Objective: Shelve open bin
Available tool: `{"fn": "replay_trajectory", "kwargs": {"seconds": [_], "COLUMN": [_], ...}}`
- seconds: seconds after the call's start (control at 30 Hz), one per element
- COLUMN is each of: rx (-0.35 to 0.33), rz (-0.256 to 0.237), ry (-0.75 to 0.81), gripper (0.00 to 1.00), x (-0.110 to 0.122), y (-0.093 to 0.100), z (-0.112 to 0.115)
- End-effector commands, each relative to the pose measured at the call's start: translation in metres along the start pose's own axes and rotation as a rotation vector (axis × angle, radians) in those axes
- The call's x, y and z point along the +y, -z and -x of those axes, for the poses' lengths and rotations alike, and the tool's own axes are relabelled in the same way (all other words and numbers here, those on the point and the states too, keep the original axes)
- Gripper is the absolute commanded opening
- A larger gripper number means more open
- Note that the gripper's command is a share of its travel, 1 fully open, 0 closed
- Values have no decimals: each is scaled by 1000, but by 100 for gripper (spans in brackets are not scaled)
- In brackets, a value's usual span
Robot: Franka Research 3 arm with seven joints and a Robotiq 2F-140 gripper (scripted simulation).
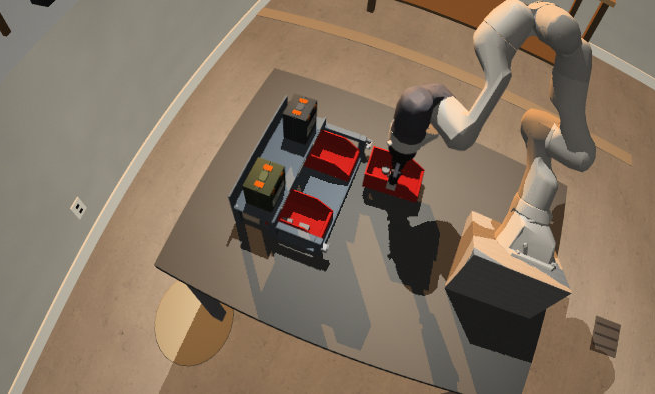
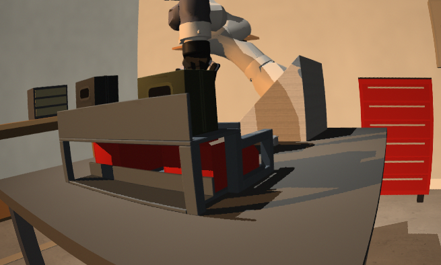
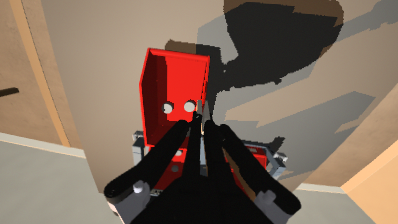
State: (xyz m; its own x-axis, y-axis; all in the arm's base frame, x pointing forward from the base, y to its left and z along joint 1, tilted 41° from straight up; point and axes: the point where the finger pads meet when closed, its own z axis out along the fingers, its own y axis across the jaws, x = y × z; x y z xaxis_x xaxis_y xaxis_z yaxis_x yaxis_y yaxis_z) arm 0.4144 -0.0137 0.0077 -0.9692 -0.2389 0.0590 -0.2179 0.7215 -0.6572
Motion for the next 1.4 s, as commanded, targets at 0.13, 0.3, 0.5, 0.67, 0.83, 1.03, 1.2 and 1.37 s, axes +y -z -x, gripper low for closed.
{"fn": "replay_trajectory", "kwargs": {"seconds": [0.13,0.3,0.5,0.67,0.83,1.03,1.2,1.37], "rx": [0,0,0,0,0,0,0,0], "rz": [1,1,1,1,1,1,1,1], "ry": [2,-4,-16,-24,-33,-44,-51,-53], "gripper": [0,0,0,0,0,0,0,0], "x": [7,18,37,51,66,85,96,101], "y": [0,0,-1,-1,-2,-2,-2,-3], "z": [-1,-2,-3,-4,-5,-7,-7,-8]}}
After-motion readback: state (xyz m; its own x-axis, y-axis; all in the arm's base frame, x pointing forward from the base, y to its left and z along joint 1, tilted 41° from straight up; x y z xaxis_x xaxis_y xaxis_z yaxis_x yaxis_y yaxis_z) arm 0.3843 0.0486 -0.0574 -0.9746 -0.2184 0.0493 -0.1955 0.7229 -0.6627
